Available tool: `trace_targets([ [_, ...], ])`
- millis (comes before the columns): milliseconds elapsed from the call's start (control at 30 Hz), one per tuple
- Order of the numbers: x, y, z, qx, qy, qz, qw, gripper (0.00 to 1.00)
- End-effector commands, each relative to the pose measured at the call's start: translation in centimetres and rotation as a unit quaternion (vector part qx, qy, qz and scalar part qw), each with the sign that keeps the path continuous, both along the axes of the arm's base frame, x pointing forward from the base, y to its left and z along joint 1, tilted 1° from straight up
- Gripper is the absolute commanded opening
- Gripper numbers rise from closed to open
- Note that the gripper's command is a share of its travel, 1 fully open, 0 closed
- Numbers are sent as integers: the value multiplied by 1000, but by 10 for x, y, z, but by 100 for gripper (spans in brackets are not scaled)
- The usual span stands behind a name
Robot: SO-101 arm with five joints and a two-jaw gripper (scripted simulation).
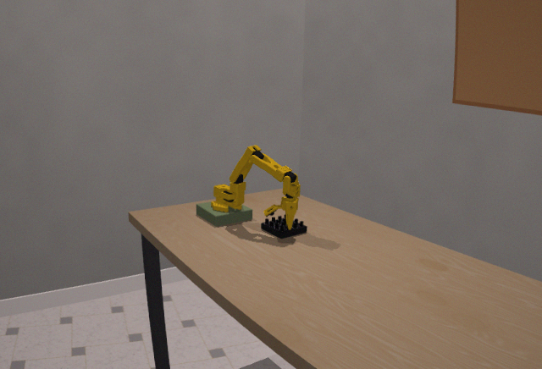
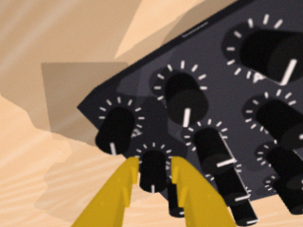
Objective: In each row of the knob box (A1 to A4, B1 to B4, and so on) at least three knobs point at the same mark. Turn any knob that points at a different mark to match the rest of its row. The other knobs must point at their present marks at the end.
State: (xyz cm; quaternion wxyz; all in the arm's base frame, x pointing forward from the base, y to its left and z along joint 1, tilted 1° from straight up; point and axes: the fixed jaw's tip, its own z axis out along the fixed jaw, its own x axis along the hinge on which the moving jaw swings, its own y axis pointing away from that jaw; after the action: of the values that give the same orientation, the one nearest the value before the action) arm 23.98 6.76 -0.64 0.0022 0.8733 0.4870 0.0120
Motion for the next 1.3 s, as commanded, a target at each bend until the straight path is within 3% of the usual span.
trace_targets([
  [0,-2,-4,-1,-2,6,-1,1000,10],
  [1267,-4,-2,-1,-2,6,-1,1000,5],
])
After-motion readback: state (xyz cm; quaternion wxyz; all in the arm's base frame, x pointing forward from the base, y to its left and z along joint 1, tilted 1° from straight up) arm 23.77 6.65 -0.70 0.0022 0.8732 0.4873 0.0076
